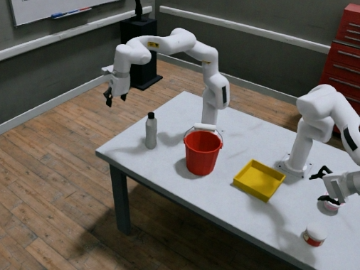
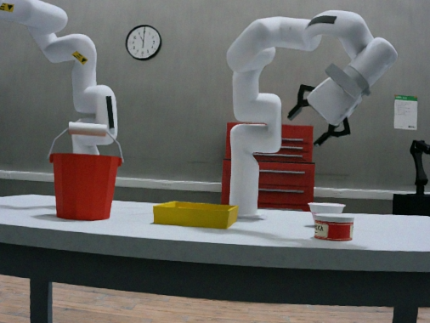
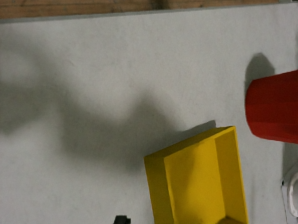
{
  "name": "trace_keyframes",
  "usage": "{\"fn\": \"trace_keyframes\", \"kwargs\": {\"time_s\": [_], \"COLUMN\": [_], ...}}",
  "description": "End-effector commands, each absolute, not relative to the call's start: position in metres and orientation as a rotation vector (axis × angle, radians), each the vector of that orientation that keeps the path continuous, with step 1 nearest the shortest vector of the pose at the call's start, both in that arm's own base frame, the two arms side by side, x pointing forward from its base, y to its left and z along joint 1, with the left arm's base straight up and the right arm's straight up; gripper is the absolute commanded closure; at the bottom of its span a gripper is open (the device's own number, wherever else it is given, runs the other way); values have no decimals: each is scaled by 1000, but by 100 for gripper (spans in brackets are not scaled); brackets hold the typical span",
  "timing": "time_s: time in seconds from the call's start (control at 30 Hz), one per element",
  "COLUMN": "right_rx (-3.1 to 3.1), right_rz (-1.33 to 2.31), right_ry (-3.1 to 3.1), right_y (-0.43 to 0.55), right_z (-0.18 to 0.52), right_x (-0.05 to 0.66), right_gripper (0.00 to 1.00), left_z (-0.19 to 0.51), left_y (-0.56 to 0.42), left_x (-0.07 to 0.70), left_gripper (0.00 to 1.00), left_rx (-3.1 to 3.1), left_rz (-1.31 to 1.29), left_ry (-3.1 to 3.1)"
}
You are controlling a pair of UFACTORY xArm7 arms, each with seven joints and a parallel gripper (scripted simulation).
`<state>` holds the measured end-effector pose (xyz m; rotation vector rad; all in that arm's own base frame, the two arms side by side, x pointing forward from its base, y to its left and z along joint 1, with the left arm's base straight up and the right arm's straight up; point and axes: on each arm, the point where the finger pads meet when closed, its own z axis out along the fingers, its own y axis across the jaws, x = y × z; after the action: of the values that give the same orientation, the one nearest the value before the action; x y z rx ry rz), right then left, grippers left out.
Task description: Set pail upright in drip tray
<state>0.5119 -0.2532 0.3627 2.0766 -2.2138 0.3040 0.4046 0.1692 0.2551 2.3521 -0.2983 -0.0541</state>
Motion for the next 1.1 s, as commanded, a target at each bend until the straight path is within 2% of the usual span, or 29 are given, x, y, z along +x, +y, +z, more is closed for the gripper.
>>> {"fn": "trace_keyframes", "kwargs": {"time_s": [0.0, 1.07], "right_rx": [2077, 2077], "right_rz": [310, 310], "right_ry": [-2215, -2215], "right_y": [-253, -253], "right_z": [365, 365], "right_x": [512, 512], "right_gripper": [0, 0], "left_z": [255, 249], "left_y": [187, 280], "left_x": [395, 320], "left_gripper": [0, 0], "left_rx": [2394, 2551], "left_rz": [-50, -47], "left_ry": [-211, 358]}}
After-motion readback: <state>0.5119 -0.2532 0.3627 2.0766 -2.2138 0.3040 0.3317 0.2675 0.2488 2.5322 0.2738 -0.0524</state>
